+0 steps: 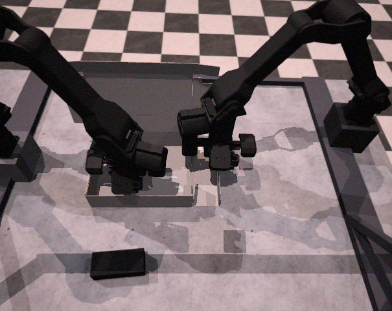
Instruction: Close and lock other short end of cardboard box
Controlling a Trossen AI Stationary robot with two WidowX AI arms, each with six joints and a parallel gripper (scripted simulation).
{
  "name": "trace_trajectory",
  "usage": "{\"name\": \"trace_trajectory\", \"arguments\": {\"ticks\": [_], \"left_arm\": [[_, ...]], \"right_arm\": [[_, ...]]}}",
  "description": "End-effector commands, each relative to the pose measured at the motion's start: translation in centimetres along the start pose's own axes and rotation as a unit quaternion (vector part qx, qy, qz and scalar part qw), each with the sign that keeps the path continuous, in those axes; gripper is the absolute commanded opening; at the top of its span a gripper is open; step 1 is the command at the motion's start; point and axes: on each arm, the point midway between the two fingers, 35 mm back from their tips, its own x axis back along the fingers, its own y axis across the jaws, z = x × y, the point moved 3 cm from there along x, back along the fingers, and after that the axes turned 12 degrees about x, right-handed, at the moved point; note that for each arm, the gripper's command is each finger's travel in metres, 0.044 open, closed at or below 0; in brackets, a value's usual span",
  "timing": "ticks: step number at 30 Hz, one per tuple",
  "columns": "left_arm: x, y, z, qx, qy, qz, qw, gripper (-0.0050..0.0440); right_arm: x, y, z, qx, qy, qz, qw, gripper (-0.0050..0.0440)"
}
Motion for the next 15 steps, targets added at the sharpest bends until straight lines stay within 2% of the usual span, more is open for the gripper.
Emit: {"name": "trace_trajectory", "arguments": {"ticks": [1, 15], "left_arm": [[-1.45, 0.18, -0.46, 0.013, 0.005, -0.003, 1.0, 0.0102], [-1.44, 0.18, -0.46, 0.014, 0.005, -0.003, 1.0, 0.0102]], "right_arm": [[0.74, -0.52, -0.05, 0.0, -0.003, 0.014, 1.0, 0.0005], [1.64, -0.5, 0.0, 0.0, -0.002, 0.018, 1.0, 0.0005]]}}
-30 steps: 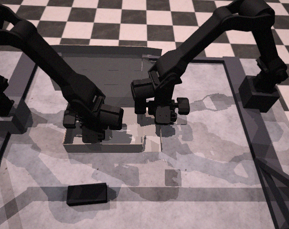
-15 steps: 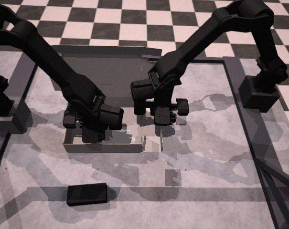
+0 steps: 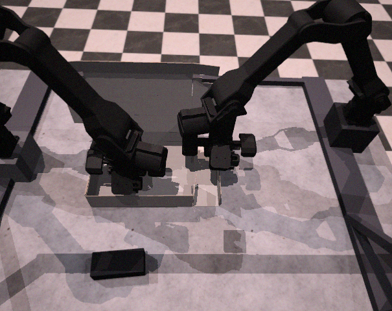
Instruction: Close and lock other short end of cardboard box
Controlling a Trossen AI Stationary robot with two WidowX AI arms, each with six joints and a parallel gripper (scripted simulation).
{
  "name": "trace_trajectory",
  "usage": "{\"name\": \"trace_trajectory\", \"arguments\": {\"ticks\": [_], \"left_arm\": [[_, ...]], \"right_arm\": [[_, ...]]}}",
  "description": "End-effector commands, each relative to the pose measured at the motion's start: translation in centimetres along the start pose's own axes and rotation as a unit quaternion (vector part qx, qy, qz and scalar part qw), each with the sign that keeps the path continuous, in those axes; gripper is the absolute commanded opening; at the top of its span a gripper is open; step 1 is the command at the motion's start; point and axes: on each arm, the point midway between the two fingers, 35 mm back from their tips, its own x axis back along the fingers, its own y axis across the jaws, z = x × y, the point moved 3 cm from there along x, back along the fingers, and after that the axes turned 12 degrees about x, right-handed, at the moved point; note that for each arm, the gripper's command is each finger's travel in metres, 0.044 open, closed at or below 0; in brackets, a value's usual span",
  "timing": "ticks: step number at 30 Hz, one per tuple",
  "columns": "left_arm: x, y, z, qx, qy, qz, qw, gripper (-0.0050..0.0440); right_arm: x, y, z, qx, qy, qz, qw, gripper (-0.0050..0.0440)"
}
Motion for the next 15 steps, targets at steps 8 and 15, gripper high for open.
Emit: {"name": "trace_trajectory", "arguments": {"ticks": [8, 15], "left_arm": [[-1.4, 0.2, -0.4, 0.014, 0.005, -0.003, 1.0, 0.0102], [-1.4, 0.2, -0.4, 0.014, 0.005, -0.003, 1.0, 0.0102]], "right_arm": [[2.8, -0.7, 0.0, 0.0, -0.002, 0.017, 1.0, 0.0005], [4.9, -0.9, 0.1, -0.001, -0.002, 0.018, 1.0, 0.0005]]}}
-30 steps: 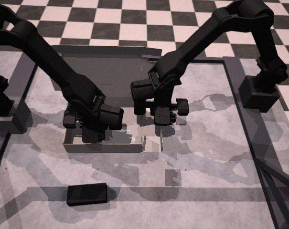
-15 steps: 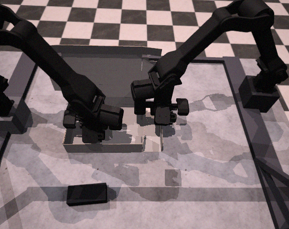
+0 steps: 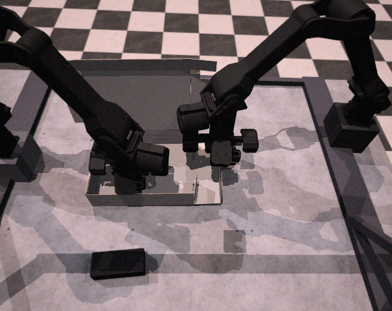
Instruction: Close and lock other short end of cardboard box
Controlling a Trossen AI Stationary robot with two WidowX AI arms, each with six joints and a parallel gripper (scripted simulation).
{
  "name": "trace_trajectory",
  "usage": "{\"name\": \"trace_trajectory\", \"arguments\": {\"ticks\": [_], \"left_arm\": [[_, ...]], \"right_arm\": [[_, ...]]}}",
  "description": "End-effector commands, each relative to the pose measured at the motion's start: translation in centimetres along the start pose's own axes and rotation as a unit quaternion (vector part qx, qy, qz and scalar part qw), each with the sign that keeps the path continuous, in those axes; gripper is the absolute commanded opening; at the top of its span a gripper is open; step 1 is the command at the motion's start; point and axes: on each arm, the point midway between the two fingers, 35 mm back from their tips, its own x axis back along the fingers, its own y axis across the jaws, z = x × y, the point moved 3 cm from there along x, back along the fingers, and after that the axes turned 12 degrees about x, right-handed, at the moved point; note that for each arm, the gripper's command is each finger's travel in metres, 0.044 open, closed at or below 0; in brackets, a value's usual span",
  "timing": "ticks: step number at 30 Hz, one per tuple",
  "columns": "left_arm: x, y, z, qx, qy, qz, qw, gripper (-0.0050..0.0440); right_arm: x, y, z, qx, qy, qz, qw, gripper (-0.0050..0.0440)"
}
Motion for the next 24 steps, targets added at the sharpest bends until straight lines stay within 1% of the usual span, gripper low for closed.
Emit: {"name": "trace_trajectory", "arguments": {"ticks": [1, 8, 10, 11, 20, 22, 24], "left_arm": [[-1.3, -0.6, -0.4, 0.002, -0.001, 0.015, 1.0, 0.0102], [-1.3, -0.6, -0.4, 0.002, -0.001, 0.015, 1.0, 0.0102], [-1.3, -0.6, -0.4, 0.002, -0.001, 0.015, 1.0, 0.0102], [-1.5, -0.1, -0.4, 0.012, 0.004, 0.005, 1.0, 0.0102], [-1.5, -0.1, -0.4, 0.012, 0.004, 0.005, 1.0, 0.0102], [-1.5, -0.1, -0.4, 0.012, 0.004, 0.005, 1.0, 0.0102], [-1.5, -0.1, -0.4, 0.012, 0.004, 0.005, 1.0, 0.0102]], "right_arm": [[3.6, -1.0, 0.1, -0.001, -0.002, 0.032, 0.999, 0.0005], [5.5, -1.0, 0.3, -0.001, -0.002, 0.032, 0.999, 0.0005], [5.5, -1.0, 0.3, -0.001, -0.002, 0.032, 0.999, 0.0005], [5.8, -1.2, 0.4, -0.003, -0.003, 0.038, 0.999, 0.0005], [6.7, -1.7, 0.6, -0.003, -0.003, 0.038, 0.999, 0.0005], [6.7, -1.6, 0.5, -0.003, -0.001, 0.047, 0.999, 0.0005], [6.8, -1.4, 0.5, -0.003, 0.004, 0.069, 0.998, 0.0005]]}}
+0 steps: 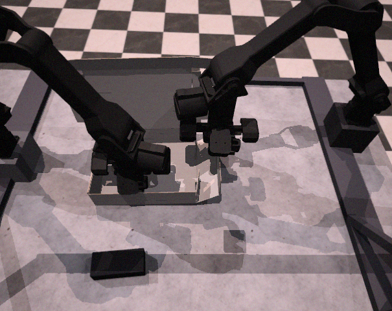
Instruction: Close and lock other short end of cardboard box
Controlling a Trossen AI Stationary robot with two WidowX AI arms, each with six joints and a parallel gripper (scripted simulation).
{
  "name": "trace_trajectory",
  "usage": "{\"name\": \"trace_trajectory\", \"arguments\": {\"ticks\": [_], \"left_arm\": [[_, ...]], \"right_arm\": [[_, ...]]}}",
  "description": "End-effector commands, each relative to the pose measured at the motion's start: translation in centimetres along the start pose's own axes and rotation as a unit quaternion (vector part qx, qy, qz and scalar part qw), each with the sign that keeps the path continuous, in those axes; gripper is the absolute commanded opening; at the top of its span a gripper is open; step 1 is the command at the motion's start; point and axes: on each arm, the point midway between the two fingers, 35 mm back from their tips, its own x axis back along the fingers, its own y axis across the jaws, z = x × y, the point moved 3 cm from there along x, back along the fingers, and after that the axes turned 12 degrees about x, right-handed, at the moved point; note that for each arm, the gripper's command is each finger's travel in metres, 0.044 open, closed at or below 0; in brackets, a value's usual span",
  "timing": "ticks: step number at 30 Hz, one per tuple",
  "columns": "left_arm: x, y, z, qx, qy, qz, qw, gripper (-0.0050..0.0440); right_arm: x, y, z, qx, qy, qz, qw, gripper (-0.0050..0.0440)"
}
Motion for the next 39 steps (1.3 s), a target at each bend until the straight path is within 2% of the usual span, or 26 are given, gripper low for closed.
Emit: {"name": "trace_trajectory", "arguments": {"ticks": [1, 5, 12, 17, 28, 33, 39], "left_arm": [[-1.5, -0.6, -0.5, 0.002, -0.002, 0.016, 1.0, 0.0102], [-1.6, -0.4, -0.5, 0.01, 0.0, 0.011, 1.0, 0.0102], [-1.6, -0.4, -0.5, 0.01, 0.0, 0.011, 1.0, 0.0102], [-1.6, -0.4, -0.5, 0.01, 0.0, 0.011, 1.0, 0.0102], [-1.6, -0.4, -0.5, 0.014, 0.001, 0.01, 1.0, 0.0102], [-1.6, -0.4, -0.5, 0.014, 0.001, 0.01, 1.0, 0.0102], [-1.7, -0.3, -0.5, 0.02, 0.001, 0.01, 1.0, 0.0102]], "right_arm": [[3.0, -0.7, 0.0, -0.002, 0.008, 0.077, 0.997, 0.0005], [3.1, -0.6, 0.1, -0.004, 0.011, 0.095, 0.995, 0.0005], [3.6, -0.9, 0.2, -0.004, 0.012, 0.098, 0.995, 0.0005], [3.7, -0.5, 0.1, -0.004, 0.024, 0.153, 0.988, 0.0005], [4.0, -1.1, 0.2, -0.005, 0.025, 0.158, 0.987, 0.0005], [3.9, -0.9, 0.2, -0.006, 0.037, 0.212, 0.977, 0.0005], [3.8, -1.2, 0.2, -0.007, 0.037, 0.212, 0.977, 0.0005]]}}
